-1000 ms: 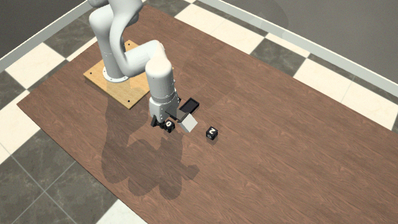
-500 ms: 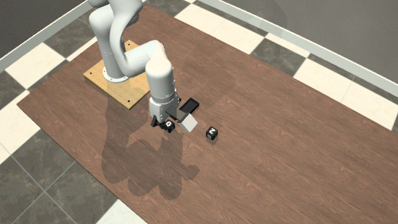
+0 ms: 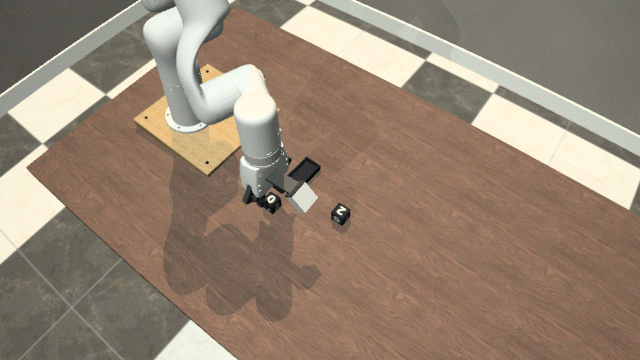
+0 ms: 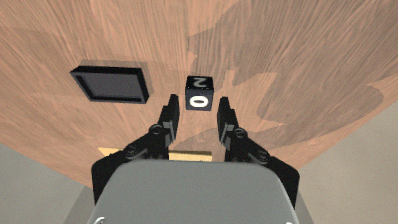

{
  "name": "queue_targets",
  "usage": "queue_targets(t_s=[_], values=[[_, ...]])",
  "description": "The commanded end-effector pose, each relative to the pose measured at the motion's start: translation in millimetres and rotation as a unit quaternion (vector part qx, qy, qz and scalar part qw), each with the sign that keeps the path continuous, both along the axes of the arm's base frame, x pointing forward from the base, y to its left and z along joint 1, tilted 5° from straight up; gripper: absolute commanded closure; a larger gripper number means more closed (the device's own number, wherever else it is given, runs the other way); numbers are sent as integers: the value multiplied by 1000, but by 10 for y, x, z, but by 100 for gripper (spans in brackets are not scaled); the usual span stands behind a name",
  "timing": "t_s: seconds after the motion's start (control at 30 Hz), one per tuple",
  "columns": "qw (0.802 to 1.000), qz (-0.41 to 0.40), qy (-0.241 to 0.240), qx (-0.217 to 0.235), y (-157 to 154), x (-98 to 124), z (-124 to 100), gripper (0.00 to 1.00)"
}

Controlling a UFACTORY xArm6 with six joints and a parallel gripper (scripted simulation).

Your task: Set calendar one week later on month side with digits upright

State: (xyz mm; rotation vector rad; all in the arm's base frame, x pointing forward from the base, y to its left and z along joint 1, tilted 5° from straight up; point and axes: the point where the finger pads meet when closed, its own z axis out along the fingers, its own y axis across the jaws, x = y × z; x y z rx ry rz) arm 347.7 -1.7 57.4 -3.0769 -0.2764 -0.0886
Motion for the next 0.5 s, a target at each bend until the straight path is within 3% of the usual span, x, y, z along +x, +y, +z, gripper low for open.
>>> queue_targets(t_s=[0.0, 0.47], values=[[1000, 0, -2, 0, -1, 13, 11, 51], [1000, 0, -2, 0, 0, 14, -5, 51]])
